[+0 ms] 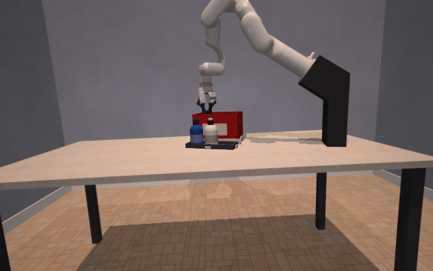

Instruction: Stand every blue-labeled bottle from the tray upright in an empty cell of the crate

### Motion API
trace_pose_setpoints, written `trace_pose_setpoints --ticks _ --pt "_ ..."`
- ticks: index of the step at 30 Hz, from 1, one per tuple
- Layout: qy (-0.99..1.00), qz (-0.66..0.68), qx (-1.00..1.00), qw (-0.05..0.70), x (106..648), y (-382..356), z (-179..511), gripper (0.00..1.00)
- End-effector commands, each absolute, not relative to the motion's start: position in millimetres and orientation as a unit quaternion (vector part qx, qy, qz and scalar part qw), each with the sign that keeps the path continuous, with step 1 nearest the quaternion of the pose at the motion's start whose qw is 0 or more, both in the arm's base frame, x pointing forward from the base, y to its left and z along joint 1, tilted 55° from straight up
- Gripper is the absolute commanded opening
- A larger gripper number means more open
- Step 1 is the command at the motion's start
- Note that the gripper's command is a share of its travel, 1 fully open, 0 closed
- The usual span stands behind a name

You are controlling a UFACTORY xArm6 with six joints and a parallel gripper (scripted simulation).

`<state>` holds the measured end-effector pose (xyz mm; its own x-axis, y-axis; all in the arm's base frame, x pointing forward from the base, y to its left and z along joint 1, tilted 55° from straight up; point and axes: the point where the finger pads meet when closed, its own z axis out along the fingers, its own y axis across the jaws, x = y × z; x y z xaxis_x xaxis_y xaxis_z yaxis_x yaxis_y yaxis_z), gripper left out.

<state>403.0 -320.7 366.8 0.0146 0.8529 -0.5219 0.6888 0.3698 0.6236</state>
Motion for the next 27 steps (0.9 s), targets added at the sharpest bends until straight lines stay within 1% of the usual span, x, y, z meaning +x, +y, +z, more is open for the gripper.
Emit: trace_pose_setpoints --ticks 1,27 --pt "0.695 0.092 0.553 0.45 405.3 -322.2 367.1 0.0" --pt "0.695 0.092 0.553 0.45 408.2 -323.7 364.8 0.0"
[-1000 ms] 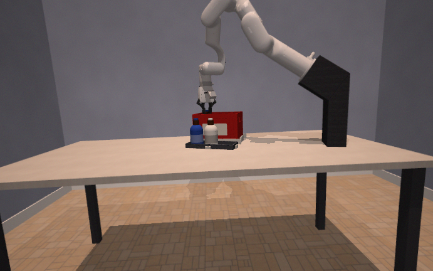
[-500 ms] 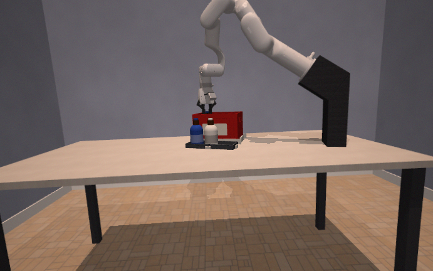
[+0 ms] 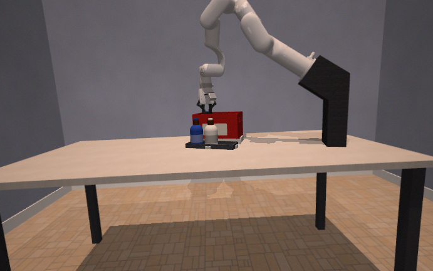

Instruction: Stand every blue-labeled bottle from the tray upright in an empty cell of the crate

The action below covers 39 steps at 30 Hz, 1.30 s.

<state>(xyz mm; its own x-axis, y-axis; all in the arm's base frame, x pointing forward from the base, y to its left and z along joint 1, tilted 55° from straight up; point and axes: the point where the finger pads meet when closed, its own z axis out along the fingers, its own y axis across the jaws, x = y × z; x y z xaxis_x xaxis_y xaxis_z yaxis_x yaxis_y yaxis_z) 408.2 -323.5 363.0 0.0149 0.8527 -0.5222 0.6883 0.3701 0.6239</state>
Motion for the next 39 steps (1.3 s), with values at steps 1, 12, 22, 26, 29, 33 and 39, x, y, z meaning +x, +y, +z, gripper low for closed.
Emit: trace_pose_setpoints --ticks 1,12,22,26,29,33,39 --pt "0.695 0.092 0.553 0.45 408.2 -323.7 364.8 0.0" --pt "0.695 0.092 0.553 0.45 408.4 -323.8 364.6 0.0" --pt "0.695 0.092 0.553 0.45 409.6 -324.4 363.7 0.0" --pt "0.695 0.092 0.553 0.45 410.6 -324.9 362.9 0.0" --pt "0.695 0.092 0.553 0.45 411.1 -325.2 362.5 0.0" --pt "0.695 0.092 0.553 0.45 412.0 -325.6 361.7 0.0" --pt "0.695 0.092 0.553 0.45 414.0 -326.7 360.1 0.0"
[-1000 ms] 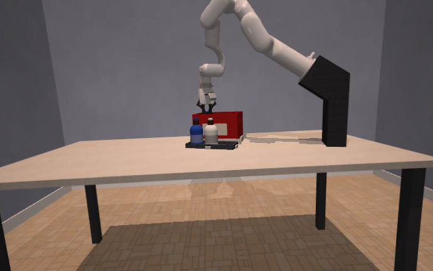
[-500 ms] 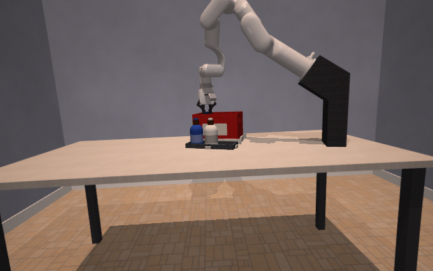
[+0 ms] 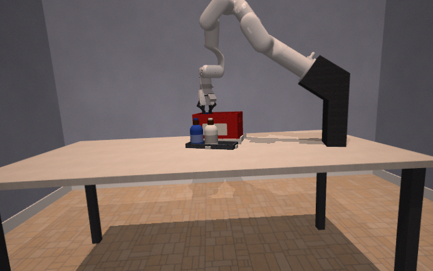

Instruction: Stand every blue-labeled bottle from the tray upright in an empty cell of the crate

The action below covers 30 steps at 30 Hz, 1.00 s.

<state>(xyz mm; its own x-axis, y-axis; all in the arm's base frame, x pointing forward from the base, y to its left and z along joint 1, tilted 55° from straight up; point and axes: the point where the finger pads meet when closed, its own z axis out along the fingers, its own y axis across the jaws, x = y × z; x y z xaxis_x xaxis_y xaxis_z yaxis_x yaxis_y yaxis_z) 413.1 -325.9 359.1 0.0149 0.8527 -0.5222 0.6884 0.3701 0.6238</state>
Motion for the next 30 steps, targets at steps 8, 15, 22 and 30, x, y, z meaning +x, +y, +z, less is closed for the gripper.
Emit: trace_pose_setpoints --ticks 8,15,22,30 --pt "0.695 0.092 0.553 0.45 416.2 -327.8 358.4 0.0" --pt "0.695 0.092 0.553 0.45 418.5 -329.0 356.5 0.0" --pt "0.695 0.092 0.553 0.45 420.4 -329.9 355.1 0.0" --pt "0.695 0.092 0.553 0.45 421.4 -330.5 354.2 0.0"
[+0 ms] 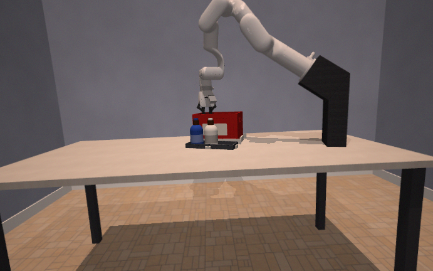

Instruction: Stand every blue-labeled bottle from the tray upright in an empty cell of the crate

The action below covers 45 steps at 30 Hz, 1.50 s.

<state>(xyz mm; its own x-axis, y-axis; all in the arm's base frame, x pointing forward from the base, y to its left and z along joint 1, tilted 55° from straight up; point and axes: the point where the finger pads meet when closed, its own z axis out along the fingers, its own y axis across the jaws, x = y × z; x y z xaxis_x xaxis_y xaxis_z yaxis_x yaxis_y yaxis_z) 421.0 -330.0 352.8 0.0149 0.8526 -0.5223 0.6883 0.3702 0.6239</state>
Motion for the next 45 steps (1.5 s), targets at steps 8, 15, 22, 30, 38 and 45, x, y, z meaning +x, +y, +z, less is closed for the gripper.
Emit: trace_pose_setpoints --ticks 8,15,22,30,38,45 --pt "0.695 0.092 0.553 0.45 422.0 -330.8 353.8 0.0" --pt "0.695 0.092 0.553 0.45 422.0 -330.8 353.7 0.0" --pt "0.695 0.092 0.553 0.45 422.0 -330.8 353.7 0.0" --pt "0.695 0.092 0.553 0.45 422.0 -330.8 353.7 0.65" --pt "0.695 0.092 0.553 0.45 422.0 -330.8 353.7 0.65" --pt "0.695 0.092 0.553 0.45 422.0 -330.8 353.7 0.65"
